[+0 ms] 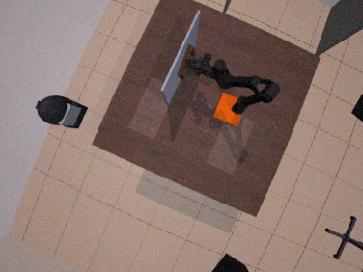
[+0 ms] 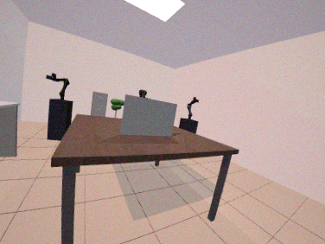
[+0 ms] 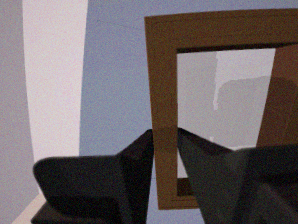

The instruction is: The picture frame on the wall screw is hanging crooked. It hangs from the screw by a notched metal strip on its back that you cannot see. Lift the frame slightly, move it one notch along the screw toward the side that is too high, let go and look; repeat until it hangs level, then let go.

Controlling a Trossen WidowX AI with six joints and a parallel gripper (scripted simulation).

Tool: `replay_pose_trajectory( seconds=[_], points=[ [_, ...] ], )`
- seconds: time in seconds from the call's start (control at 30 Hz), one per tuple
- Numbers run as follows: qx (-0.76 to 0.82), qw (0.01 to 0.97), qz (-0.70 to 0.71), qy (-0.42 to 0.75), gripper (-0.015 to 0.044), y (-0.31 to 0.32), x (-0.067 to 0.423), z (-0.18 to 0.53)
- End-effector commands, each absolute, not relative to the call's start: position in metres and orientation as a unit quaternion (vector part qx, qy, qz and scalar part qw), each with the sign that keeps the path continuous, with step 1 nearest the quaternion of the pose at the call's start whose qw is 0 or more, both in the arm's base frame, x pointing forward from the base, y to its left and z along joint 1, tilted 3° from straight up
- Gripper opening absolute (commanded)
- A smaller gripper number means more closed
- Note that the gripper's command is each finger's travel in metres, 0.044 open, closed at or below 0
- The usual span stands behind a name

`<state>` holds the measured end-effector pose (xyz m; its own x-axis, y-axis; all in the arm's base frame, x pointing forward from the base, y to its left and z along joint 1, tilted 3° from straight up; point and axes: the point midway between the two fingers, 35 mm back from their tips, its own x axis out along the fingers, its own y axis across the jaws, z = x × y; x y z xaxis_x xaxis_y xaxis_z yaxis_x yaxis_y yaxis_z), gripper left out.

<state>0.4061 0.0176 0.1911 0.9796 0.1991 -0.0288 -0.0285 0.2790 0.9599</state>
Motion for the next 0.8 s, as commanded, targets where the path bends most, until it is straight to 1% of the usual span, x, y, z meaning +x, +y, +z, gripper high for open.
replay_pose_trajectory(
  seconds=[0.0, 0.77],
  points=[
    [0.596, 0.796, 0.075, 0.07, 0.0, 0.0175, 0.406, 0.1918],
    [0.597, 0.796, 0.073, 0.069, 0.0, 0.0157, 0.4064, 0.1884]
  ],
)
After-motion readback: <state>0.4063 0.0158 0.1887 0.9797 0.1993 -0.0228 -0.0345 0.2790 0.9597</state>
